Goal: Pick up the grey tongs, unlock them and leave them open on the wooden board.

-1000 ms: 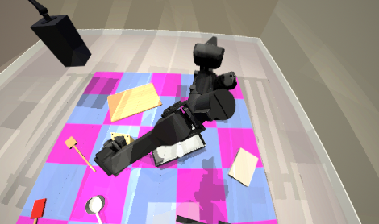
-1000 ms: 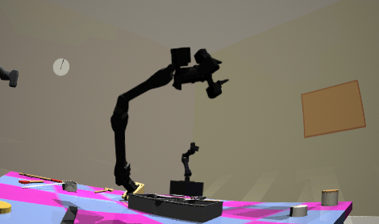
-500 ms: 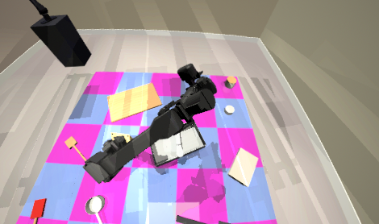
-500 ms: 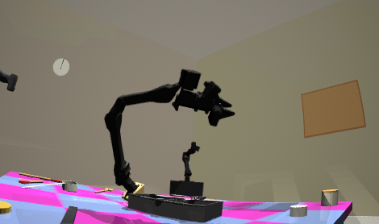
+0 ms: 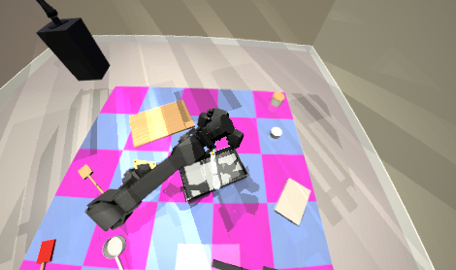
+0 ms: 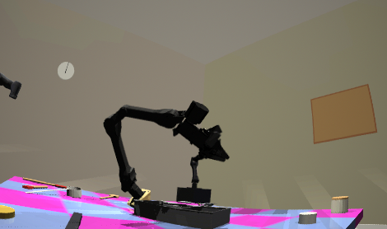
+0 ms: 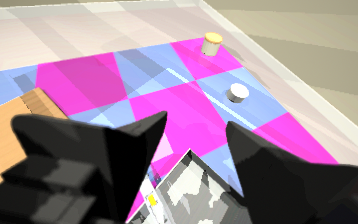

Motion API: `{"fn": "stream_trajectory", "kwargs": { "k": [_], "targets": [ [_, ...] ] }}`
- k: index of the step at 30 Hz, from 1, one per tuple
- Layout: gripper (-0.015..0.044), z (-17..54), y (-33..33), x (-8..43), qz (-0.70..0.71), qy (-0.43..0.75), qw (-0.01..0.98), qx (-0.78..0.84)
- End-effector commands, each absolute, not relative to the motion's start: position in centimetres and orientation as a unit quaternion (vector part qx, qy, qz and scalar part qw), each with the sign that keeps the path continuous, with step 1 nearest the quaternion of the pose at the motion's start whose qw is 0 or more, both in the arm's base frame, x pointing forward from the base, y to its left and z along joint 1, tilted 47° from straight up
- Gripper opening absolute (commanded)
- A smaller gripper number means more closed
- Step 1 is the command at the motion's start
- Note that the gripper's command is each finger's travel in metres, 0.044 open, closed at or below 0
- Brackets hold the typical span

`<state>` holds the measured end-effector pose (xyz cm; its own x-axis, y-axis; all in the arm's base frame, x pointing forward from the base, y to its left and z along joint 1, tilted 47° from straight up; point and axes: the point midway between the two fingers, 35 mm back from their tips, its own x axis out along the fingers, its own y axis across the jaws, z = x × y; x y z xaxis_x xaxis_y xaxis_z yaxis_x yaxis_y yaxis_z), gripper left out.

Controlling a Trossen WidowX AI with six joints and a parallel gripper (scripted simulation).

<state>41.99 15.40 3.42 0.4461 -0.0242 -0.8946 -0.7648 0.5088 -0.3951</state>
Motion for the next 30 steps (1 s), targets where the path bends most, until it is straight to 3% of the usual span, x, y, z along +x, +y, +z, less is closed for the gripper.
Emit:
{"fn": "stream_trajectory", "kwargs": {
  "k": [1, 11, 30],
  "targets": [
    [0.026, 0.8, 10.1, 37.0, 0.285, 0.476, 0.561, -0.615],
    [0.026, -0.7, 3.4, 30.1, 0.35, 0.471, 0.249, -0.77],
    [0.026, -0.9, 3.2, 30.6, 0.351, 0.471, 0.243, -0.772]
  ]
}}
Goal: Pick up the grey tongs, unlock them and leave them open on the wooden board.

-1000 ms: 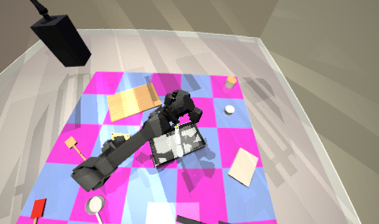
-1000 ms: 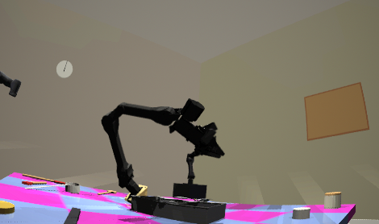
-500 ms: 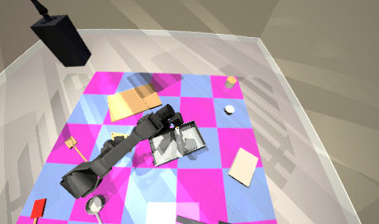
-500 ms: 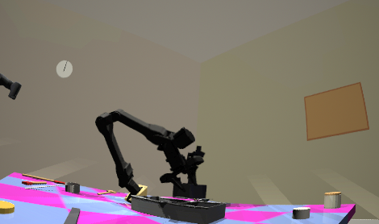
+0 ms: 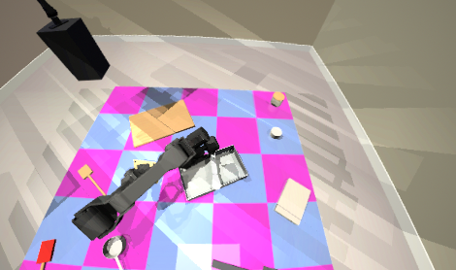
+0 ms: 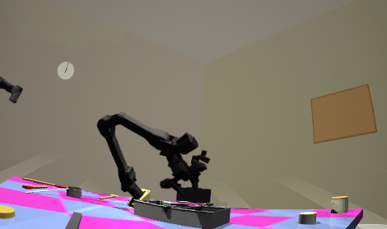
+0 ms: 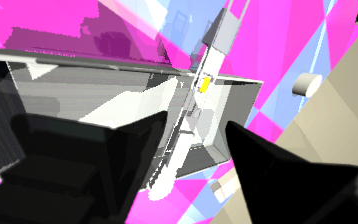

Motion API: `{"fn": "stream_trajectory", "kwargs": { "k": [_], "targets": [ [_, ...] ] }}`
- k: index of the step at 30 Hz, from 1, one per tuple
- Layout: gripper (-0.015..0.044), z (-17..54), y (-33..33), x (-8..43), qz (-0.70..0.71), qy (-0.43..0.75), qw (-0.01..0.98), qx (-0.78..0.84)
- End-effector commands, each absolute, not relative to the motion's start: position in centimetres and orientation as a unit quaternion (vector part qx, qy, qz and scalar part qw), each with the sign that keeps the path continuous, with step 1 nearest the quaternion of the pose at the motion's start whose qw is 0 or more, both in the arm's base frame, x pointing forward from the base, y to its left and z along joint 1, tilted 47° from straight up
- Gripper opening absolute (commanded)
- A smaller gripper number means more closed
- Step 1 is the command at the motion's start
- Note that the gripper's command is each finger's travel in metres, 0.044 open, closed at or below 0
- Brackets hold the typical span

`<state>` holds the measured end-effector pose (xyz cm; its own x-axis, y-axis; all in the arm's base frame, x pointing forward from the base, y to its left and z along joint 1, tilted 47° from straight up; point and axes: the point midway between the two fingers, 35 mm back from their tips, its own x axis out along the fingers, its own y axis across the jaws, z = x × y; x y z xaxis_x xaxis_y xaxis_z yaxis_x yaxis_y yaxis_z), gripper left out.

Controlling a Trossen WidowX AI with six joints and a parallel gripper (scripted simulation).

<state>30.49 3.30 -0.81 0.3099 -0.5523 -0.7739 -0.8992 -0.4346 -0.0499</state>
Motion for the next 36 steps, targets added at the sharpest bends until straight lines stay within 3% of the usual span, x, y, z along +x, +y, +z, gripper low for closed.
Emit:
{"fn": "stream_trajectory", "kwargs": {
  "k": [1, 36],
  "targets": [
    [0.026, -1.0, 3.2, 30.6, 0.351, 0.471, 0.243, -0.772],
    [0.026, -5.3, 0.2, 32.6, 0.351, 0.471, 0.244, -0.772]
  ]
}}
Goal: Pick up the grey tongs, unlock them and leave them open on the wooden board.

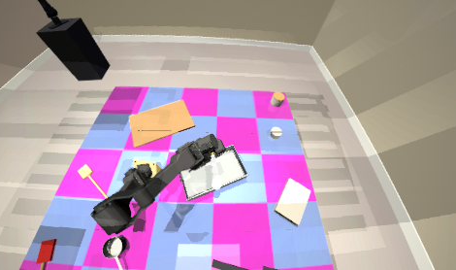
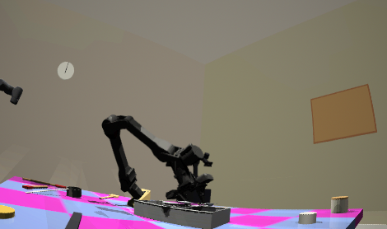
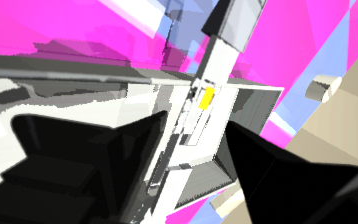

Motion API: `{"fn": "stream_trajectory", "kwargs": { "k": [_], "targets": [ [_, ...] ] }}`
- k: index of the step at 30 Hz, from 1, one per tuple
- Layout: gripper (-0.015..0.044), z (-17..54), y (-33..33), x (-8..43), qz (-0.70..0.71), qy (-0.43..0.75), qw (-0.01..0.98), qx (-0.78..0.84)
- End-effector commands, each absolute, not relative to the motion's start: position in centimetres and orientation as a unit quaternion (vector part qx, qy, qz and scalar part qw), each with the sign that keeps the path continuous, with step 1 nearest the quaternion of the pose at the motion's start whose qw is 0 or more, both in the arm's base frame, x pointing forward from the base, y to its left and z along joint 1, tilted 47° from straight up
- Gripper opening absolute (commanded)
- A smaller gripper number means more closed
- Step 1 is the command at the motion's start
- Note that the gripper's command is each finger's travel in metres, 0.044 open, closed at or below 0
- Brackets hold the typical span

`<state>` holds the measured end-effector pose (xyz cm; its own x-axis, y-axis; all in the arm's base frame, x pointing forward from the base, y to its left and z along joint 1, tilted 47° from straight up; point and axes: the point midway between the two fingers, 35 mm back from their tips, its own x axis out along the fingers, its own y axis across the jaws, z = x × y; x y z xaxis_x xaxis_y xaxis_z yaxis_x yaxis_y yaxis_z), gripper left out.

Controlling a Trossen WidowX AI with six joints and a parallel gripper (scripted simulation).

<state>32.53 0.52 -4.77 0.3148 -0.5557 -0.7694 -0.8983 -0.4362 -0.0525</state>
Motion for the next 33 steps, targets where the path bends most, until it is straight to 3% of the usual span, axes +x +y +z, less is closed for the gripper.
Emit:
{"fn": "stream_trajectory", "kwargs": {
  "k": [1, 17, 21, 33],
  "targets": [
    [0.026, -5.4, 0.1, 32.6, 0.351, 0.471, 0.244, -0.772],
    [0.026, -7.0, -1.3, 33.1, 0.35, 0.471, 0.243, -0.772],
    [0.0155, -6.7, -1.1, 33.1, 0.347, 0.472, 0.245, -0.773],
    [0.0075, -6.7, -1.1, 33.1, 0.347, 0.472, 0.245, -0.773]
  ]
}}
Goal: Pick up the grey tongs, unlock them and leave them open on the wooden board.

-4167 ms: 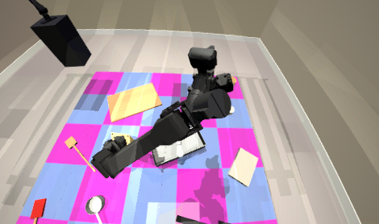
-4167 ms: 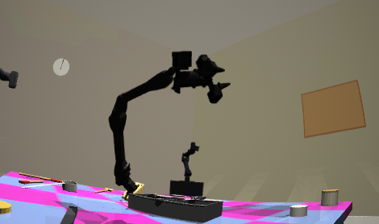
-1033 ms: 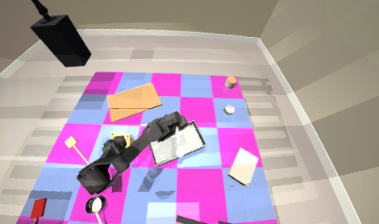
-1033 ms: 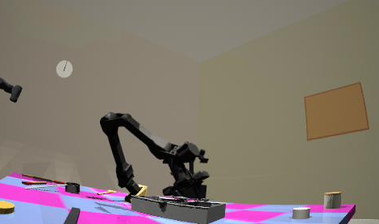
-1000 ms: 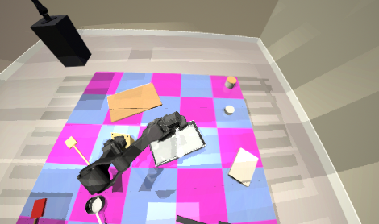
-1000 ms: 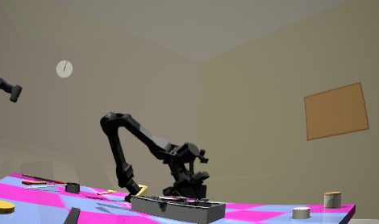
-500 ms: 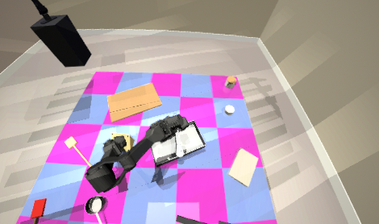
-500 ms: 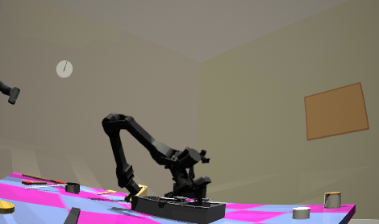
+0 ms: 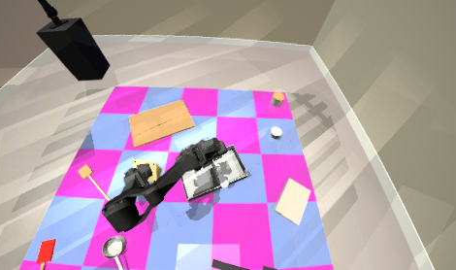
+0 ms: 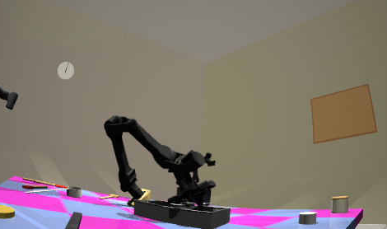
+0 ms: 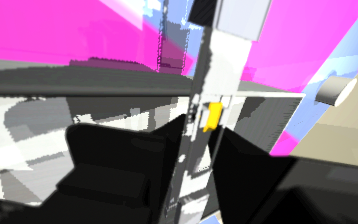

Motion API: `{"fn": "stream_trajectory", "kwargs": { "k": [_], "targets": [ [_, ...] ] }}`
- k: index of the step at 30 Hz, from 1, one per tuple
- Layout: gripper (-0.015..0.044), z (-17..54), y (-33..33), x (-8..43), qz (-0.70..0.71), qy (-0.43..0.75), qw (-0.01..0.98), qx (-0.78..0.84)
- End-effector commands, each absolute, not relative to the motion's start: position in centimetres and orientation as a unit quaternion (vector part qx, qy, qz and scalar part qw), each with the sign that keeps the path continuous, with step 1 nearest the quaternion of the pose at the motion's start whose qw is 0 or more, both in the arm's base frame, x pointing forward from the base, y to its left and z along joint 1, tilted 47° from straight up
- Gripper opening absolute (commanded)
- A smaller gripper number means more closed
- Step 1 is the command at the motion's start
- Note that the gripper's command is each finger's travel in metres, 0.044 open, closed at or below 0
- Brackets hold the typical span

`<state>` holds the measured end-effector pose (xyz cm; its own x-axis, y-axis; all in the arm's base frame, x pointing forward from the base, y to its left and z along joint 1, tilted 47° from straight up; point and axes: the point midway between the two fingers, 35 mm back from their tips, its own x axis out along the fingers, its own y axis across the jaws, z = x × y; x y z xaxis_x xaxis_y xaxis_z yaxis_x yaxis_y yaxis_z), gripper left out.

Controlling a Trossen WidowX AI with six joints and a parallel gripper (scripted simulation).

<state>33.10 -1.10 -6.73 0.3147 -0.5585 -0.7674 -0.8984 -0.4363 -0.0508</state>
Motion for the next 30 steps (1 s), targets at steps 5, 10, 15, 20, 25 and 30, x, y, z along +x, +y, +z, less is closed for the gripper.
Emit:
{"fn": "stream_trajectory", "kwargs": {
  "k": [5, 10, 15, 20, 25, 30],
  "targets": [
    [0.0042, -6.7, -1.1, 33.1, 0.347, 0.472, 0.245, -0.773],
    [-0.009, -6.7, -1.1, 33.1, 0.347, 0.472, 0.245, -0.773],
    [-0.015, -4.5, 1.4, 34.0, 0.35, 0.471, 0.245, -0.772],
    [-0.015, -1.4, 4.4, 34.5, 0.351, 0.471, 0.244, -0.772],
    [-0.015, -1.4, 4.4, 34.5, 0.351, 0.471, 0.244, -0.772],
    [-0.015, -1.4, 4.4, 34.5, 0.351, 0.472, 0.244, -0.771]
  ]
}}
